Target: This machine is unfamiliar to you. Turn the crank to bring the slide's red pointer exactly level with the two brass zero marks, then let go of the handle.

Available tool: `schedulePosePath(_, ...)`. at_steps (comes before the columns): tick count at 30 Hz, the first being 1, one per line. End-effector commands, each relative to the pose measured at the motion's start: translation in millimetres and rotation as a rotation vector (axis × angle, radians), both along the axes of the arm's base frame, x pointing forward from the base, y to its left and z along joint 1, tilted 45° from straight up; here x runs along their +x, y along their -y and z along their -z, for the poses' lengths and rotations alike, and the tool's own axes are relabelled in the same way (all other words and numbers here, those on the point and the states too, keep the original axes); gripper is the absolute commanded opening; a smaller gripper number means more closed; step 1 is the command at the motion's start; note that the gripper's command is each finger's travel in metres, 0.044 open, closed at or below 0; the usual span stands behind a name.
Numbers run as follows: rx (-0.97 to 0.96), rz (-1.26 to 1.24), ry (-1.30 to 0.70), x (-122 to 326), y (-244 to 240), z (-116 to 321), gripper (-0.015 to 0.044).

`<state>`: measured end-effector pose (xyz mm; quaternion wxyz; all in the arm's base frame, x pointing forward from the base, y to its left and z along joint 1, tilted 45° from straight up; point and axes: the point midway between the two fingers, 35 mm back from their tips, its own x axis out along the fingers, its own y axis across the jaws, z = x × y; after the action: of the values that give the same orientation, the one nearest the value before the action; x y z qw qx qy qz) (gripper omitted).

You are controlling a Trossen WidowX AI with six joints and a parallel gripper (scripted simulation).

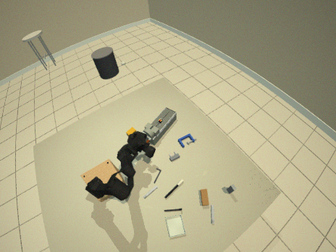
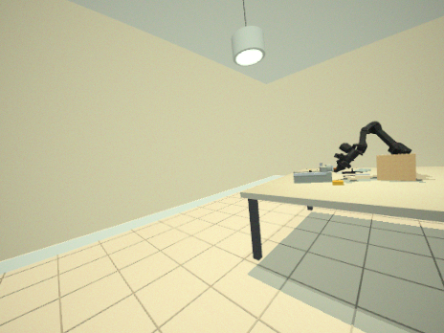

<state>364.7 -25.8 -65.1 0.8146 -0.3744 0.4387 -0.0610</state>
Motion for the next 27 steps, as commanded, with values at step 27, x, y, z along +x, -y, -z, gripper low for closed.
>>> schedulePosePath(27,0.0,0.001,-0.001,-0.2,0.4,0.6,0.0157)
